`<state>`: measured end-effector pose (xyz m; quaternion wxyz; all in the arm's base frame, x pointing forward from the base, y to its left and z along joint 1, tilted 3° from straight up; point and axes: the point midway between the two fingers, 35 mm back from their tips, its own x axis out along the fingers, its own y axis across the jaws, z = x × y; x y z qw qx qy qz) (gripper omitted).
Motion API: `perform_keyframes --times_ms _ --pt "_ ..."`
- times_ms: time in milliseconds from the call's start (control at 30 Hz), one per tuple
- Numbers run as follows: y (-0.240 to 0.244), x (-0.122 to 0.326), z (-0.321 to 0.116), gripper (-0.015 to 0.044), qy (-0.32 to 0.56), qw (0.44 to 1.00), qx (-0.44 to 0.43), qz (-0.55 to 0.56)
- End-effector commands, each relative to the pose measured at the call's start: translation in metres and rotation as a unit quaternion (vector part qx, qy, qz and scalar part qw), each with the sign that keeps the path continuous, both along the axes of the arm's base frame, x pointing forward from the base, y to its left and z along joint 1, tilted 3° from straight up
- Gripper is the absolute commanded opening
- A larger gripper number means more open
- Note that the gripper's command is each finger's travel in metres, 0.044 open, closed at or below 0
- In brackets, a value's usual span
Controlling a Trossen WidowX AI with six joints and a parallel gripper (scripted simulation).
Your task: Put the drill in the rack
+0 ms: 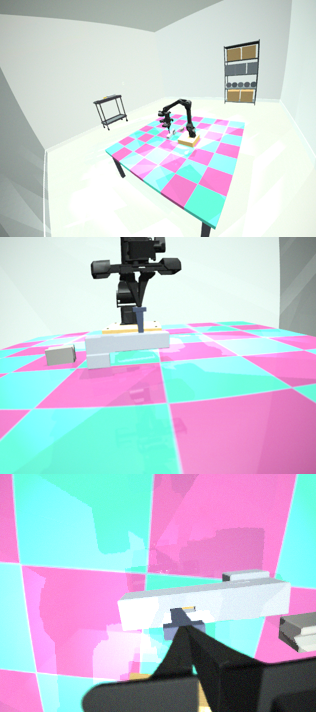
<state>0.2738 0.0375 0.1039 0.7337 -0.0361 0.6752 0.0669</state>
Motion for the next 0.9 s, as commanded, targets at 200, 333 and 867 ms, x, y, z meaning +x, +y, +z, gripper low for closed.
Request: perform_keyframes --times_ms 200,333,867 --pt "-0.0016 -0.0062 -0.0136 0.0000 0.014 1.000 -0.003 0.002" --pt "-0.0016 -0.0064 -0.0152 0.0000 0.014 1.000 -0.003 0.002" --pt "-0.0019 -0.0067 -0.0205 0.0000 0.014 1.000 -0.003 0.002"
